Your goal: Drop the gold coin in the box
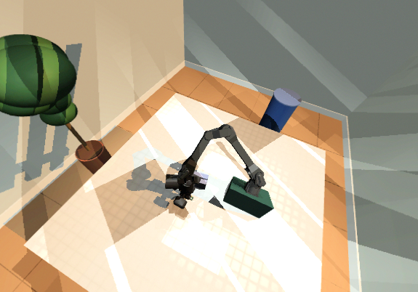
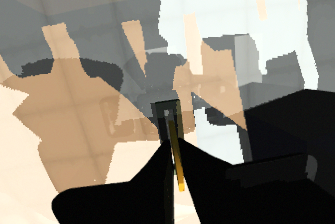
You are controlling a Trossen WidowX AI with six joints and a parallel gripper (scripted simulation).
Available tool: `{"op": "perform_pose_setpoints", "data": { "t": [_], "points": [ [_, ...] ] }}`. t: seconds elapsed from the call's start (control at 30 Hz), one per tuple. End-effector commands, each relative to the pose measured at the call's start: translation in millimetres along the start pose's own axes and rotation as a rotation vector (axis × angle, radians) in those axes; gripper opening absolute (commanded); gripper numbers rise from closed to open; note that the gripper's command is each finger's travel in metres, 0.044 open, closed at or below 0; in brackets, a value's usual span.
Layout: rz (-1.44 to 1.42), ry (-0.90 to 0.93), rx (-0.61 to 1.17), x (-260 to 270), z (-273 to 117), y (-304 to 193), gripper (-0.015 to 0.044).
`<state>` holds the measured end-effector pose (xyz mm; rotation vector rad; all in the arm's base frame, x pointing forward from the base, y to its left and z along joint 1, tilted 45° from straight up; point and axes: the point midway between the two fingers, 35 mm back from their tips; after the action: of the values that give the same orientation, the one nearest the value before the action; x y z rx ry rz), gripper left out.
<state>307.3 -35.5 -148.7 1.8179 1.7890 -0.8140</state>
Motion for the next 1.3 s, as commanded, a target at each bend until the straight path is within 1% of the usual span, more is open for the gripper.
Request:
{"op": "perform_pose_setpoints", "data": {
  "t": [0.0, 0.23, 0.5, 1.27],
  "points": [
    [-0.008, -0.006, 0.0, 0, 1, -1, 0.0],
    [-0.014, -0.006, -0.004, 0, 0, -1, 0.0],
    [-0.045, -0.005, -0.024, 3, -12, 2, 0.0],
    [-0.02, 0.001, -0.009, 3, -68, 3, 0.0]
  ]
}}
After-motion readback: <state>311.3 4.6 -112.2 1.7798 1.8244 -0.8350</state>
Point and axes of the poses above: the point midway between the two fingers, 35 mm back from their tips, its own z axis out along the fingers, its own x axis across the jaws, y = z × x, and after that the axes turned 11 degrees about -z, right-handed
